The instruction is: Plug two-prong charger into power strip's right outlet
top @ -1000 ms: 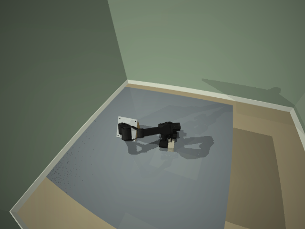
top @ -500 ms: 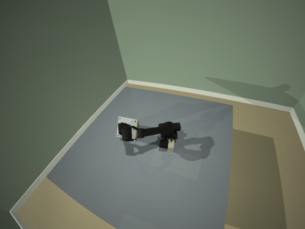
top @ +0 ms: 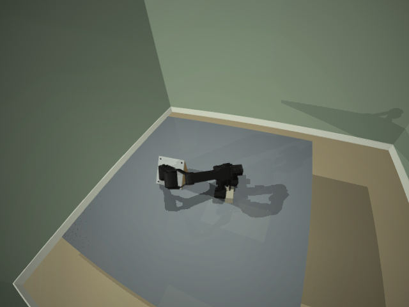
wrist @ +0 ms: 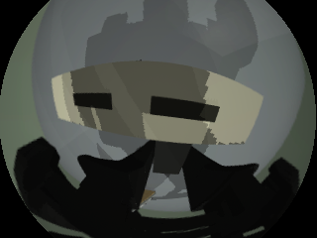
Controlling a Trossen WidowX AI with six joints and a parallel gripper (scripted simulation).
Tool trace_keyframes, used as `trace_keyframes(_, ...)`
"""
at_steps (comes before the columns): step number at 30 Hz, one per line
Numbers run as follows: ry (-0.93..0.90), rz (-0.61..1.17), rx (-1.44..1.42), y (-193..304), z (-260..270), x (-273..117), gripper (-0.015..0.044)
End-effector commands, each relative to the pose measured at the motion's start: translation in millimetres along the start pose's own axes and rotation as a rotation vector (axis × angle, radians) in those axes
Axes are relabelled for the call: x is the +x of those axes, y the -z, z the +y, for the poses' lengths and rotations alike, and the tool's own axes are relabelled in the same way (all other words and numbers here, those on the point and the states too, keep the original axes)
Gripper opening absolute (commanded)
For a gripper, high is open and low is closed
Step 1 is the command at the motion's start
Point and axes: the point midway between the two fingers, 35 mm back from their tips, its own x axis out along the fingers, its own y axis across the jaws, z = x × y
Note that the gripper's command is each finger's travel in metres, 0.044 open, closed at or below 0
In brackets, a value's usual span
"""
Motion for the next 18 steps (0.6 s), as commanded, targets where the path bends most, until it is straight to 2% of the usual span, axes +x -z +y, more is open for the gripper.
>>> trace_keyframes(1,-0.001,-0.019,0.015,-9.6,-1.4,-1.4,0.0000)
trace_keyframes(18,-0.001,-0.019,0.016,-14.4,-1.6,-1.7,0.0000)
